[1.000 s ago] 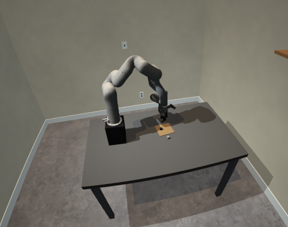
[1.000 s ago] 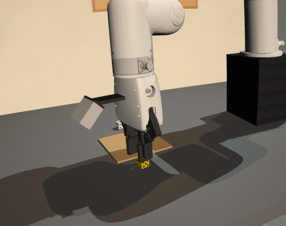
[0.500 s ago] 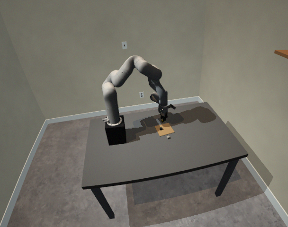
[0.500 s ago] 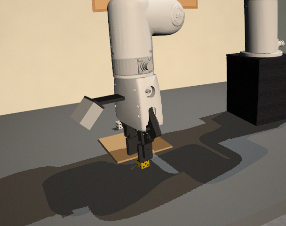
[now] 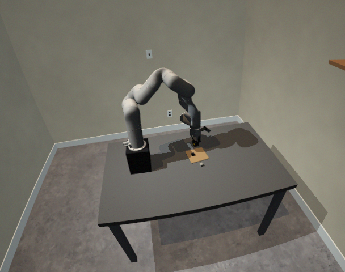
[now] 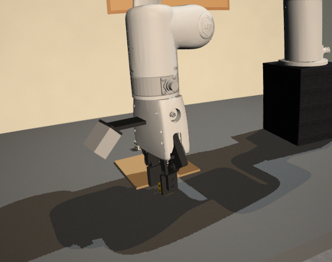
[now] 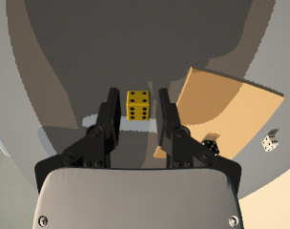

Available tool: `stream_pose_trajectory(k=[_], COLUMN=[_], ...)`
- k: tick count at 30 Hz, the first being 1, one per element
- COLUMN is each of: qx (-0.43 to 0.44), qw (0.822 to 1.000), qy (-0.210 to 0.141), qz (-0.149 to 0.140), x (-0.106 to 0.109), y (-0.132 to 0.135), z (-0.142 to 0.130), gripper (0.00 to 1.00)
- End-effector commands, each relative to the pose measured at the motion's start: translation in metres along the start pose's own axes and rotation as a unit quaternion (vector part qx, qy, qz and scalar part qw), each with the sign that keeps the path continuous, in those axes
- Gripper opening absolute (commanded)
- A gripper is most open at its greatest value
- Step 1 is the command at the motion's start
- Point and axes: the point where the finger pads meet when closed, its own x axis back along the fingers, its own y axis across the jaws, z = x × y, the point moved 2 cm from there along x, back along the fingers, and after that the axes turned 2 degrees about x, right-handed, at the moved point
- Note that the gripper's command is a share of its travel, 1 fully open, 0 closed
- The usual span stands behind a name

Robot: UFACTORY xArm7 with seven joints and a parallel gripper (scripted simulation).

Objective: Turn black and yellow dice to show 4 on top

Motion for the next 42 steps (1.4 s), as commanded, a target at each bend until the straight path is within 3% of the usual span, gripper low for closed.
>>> stream_pose_trajectory(k=[1, 42], qx=[0.0, 0.0], qw=[1.0, 1.0], qy=[0.002, 0.002], qz=[0.0, 0.0], x=[-0.0044, -0.0082], y=[0.0001, 0.0001], z=[0.0019, 0.0019], gripper=[0.36, 0.36])
